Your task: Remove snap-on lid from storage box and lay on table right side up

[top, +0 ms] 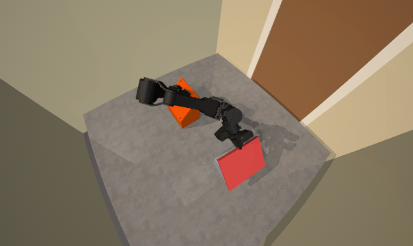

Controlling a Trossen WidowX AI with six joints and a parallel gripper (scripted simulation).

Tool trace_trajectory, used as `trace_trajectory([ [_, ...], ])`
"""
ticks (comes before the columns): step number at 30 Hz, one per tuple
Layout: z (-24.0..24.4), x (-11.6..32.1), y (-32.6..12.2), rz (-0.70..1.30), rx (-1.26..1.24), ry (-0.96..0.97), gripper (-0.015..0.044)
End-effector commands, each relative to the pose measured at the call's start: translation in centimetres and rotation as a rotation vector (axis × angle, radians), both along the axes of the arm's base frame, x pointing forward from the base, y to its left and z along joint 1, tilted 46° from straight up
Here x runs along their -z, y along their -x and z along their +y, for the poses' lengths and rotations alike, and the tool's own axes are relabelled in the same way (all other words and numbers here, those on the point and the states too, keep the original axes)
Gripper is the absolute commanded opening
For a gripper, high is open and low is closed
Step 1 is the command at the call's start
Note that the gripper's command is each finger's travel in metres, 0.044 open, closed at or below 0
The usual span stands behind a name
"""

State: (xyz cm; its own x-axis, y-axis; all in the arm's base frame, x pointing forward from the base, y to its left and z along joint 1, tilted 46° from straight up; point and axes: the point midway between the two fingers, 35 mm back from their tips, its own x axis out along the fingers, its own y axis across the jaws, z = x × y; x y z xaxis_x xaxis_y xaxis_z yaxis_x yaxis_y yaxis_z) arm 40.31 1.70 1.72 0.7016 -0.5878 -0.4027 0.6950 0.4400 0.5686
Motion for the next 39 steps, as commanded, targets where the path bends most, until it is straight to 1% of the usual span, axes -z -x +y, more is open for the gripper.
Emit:
trace_trajectory([
  [1, 0.8, -1.0, -0.5, -0.023, -0.003, -0.008, 0.0000],
  [23, 2.4, -2.5, -0.6, -0.023, -0.003, -0.009, 0.0000],
  [26, 1.7, -2.3, -0.2, -0.022, -0.003, -0.009, 0.0000],
  [39, -0.1, -4.0, 0.6, -0.022, -0.003, -0.008, 0.0000],
])
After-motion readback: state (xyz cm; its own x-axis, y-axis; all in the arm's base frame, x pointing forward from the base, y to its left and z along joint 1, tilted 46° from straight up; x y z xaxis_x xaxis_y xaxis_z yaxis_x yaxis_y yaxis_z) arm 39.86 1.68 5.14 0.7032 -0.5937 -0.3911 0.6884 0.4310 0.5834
